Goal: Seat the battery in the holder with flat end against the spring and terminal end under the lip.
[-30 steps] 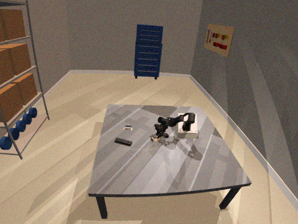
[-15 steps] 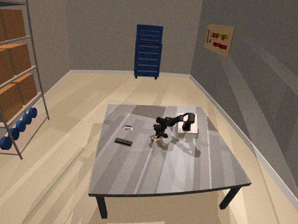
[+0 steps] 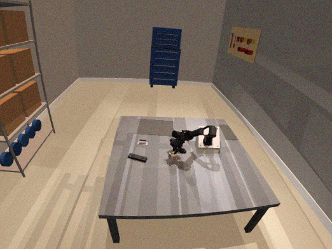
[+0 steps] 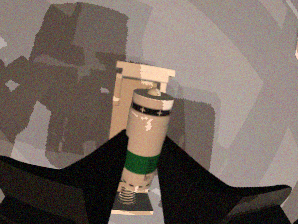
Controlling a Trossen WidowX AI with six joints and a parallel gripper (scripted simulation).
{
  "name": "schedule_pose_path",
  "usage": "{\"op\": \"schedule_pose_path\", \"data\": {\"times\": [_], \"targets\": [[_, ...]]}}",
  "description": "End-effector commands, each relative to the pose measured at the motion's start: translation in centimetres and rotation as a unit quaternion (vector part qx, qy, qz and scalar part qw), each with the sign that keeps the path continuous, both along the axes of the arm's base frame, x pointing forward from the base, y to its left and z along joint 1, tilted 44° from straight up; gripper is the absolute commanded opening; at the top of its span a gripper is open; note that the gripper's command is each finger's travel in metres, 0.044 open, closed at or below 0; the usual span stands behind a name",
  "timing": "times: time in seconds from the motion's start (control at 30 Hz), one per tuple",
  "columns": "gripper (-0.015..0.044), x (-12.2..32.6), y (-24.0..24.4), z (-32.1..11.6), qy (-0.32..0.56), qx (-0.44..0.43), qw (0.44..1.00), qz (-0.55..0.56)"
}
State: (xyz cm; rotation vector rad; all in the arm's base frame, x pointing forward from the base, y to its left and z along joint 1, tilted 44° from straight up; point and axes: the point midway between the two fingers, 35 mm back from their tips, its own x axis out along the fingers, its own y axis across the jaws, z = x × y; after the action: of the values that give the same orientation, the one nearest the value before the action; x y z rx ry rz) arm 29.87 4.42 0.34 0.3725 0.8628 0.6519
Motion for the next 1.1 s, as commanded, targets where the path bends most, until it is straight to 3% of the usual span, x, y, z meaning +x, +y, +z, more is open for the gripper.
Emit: {"op": "schedule_pose_path", "data": {"times": [0.0, 1.07], "targets": [[0.0075, 0.07, -0.28, -0.73, 0.016, -0.019, 1.0, 0.002], [0.0075, 0.16, 0.46, -0.52, 0.082, -0.059, 0.993, 0.067]]}}
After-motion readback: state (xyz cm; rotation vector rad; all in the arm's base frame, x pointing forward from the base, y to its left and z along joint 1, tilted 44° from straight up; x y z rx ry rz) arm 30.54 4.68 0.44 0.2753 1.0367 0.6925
